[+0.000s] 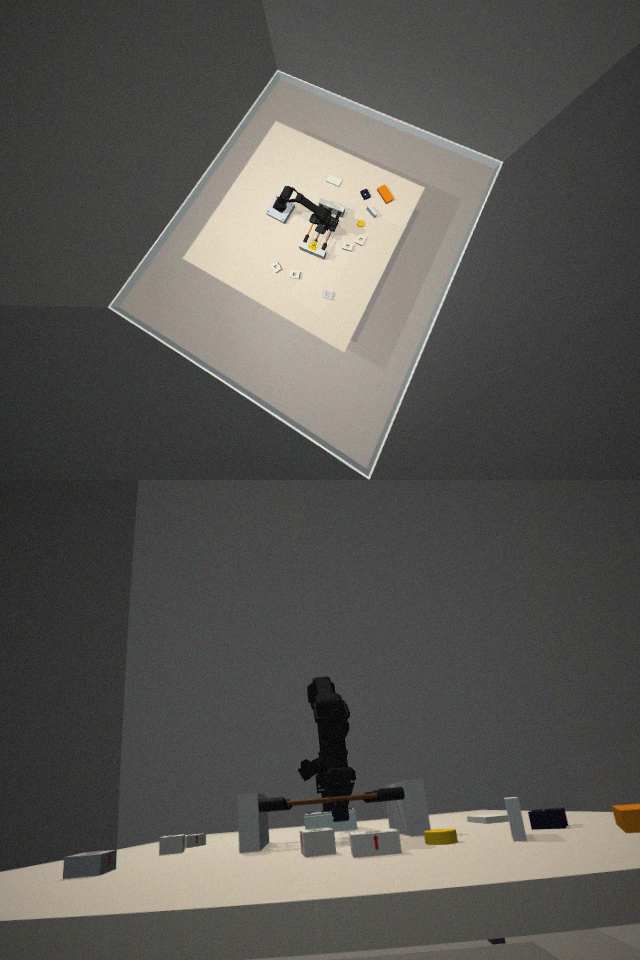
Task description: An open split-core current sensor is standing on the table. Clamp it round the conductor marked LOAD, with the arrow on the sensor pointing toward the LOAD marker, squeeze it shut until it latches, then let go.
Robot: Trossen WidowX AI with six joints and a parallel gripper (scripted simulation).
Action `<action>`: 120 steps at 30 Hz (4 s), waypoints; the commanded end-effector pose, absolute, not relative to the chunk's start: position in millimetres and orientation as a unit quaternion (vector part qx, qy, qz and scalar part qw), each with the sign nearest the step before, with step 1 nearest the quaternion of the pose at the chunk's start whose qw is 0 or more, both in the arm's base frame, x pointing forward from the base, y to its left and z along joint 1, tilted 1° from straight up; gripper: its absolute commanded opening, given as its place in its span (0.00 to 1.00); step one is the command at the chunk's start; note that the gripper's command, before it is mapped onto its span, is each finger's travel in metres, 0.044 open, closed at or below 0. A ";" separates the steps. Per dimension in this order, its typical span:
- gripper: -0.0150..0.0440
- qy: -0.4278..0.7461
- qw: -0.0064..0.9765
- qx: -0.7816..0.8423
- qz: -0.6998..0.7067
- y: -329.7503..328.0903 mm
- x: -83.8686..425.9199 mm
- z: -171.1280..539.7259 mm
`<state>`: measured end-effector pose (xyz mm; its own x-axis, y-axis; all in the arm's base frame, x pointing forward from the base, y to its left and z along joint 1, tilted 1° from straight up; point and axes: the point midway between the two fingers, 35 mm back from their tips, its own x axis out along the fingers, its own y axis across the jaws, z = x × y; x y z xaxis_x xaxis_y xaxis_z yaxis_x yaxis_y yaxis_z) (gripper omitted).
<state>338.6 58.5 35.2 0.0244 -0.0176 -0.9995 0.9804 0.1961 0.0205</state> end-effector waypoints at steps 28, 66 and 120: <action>0.25 0.536 0.558 0.449 -0.447 58.5 338.8 35.8; 0.57 0.534 0.559 0.450 -0.446 58.6 337.5 48.4; 0.25 0.534 0.559 0.450 -0.446 58.5 337.9 49.9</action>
